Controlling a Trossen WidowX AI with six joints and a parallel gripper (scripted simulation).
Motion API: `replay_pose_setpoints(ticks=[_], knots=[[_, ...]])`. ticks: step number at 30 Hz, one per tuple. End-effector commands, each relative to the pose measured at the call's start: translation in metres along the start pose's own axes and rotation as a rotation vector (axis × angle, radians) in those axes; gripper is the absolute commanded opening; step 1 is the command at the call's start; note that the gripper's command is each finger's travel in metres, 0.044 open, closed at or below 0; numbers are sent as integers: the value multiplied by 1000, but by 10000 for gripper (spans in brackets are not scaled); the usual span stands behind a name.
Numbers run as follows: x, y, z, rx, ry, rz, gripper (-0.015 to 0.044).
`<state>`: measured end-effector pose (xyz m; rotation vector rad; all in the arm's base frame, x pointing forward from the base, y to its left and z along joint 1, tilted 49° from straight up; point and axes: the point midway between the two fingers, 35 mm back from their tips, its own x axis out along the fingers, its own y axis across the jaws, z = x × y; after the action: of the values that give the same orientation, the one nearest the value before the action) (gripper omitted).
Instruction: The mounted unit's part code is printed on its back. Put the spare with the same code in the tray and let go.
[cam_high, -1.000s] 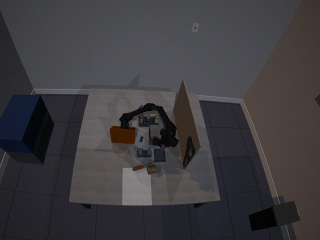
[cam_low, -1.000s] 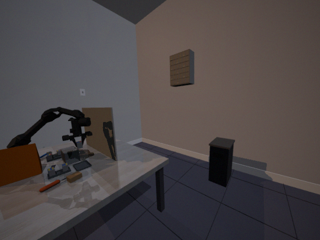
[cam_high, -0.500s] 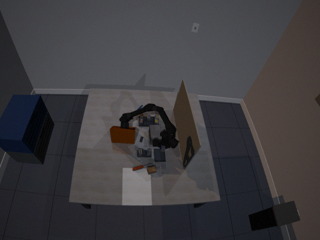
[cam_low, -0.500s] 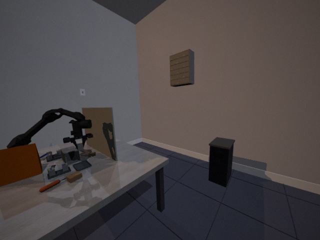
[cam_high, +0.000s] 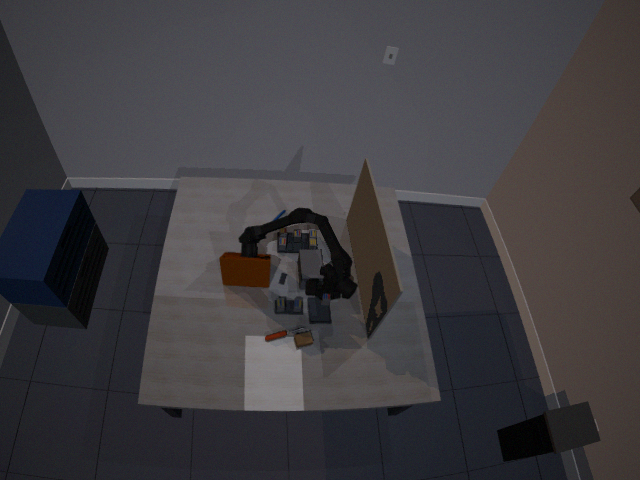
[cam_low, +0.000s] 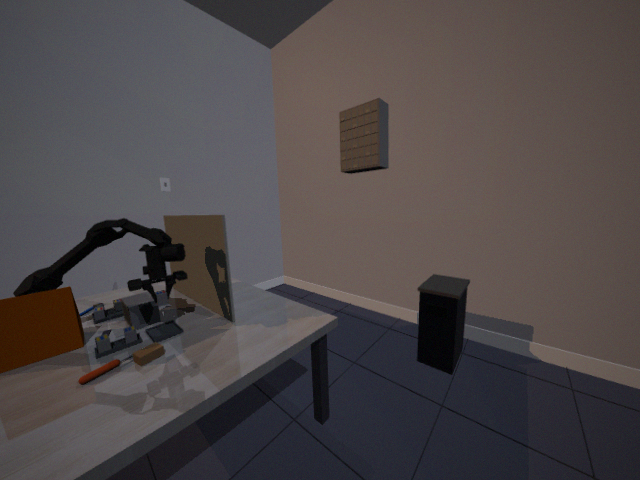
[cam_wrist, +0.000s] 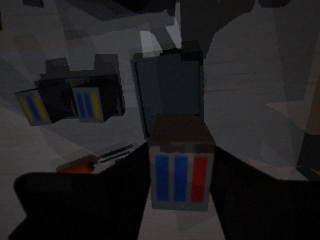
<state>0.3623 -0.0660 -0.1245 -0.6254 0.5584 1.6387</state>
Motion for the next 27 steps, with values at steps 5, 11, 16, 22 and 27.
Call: replay_pose_setpoints(ticks=[5, 11, 16, 22, 27], knots=[[10, 0, 0, 8, -6, -4, 0], [17, -1, 0, 8, -6, -4, 0], [23, -1, 0, 8, -6, -4, 0], [30, -1, 0, 8, -6, -4, 0], [36, -1, 0, 8, -6, -4, 0]])
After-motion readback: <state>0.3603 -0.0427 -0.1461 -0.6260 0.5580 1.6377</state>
